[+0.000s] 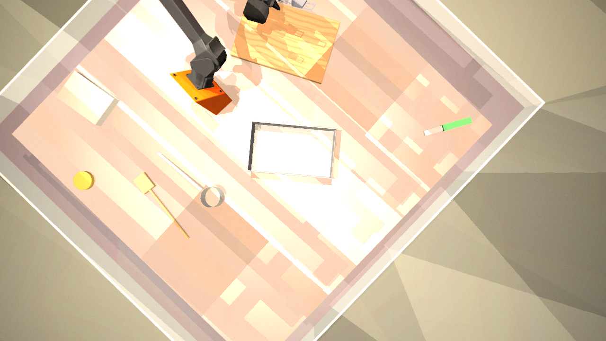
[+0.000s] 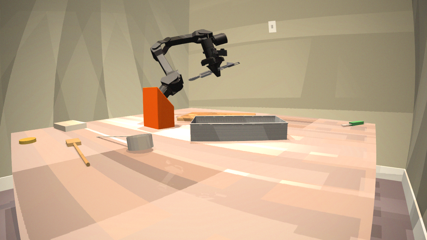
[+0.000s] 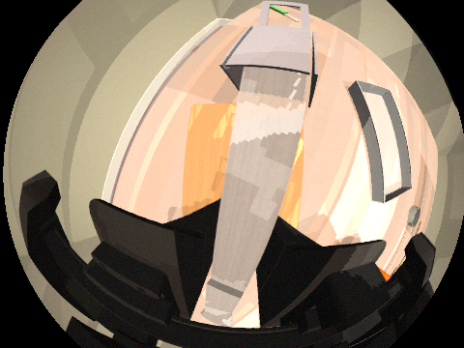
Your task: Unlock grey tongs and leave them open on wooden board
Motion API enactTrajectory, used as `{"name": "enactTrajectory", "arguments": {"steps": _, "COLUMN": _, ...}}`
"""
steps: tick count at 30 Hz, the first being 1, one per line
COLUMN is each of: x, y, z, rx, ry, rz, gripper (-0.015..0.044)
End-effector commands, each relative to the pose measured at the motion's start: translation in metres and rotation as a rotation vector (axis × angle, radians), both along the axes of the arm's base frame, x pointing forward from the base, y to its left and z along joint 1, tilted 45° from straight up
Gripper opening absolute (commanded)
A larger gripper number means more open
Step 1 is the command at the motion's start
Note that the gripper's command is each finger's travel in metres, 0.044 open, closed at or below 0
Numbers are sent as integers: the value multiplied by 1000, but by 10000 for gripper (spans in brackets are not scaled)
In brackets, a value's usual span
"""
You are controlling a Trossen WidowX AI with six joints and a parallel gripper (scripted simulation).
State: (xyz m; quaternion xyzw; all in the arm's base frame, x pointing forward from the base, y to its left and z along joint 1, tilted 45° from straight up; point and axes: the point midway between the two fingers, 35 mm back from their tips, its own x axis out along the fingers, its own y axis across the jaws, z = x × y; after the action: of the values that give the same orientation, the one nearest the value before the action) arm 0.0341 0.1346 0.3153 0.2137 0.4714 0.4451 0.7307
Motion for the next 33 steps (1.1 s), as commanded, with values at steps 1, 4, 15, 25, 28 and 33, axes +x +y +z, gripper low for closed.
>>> {"name": "enactTrajectory", "arguments": {"steps": 1, "x": 2, "y": 4, "z": 1, "rx": -20, "ry": 5, "rz": 20, "gripper": -150}}
{"name": "enactTrajectory", "arguments": {"steps": 4, "x": 3, "y": 7, "z": 0, "rx": -38, "ry": 13, "rz": 38, "gripper": -150}}
{"name": "enactTrajectory", "arguments": {"steps": 15, "x": 4, "y": 20, "z": -4, "rx": -103, "ry": 32, "rz": 107, "gripper": -150}}
{"name": "enactTrajectory", "arguments": {"steps": 25, "x": 1, "y": 34, "z": -8, "rx": -166, "ry": 40, "rz": 168, "gripper": -150}}
{"name": "enactTrajectory", "arguments": {"steps": 28, "x": -1, "y": 38, "z": -10, "rx": -185, "ry": 40, "rz": 185, "gripper": -150}}
{"name": "enactTrajectory", "arguments": {"steps": 33, "x": -4, "y": 46, "z": -13, "rx": -217, "ry": 38, "rz": 215, "gripper": -150}}
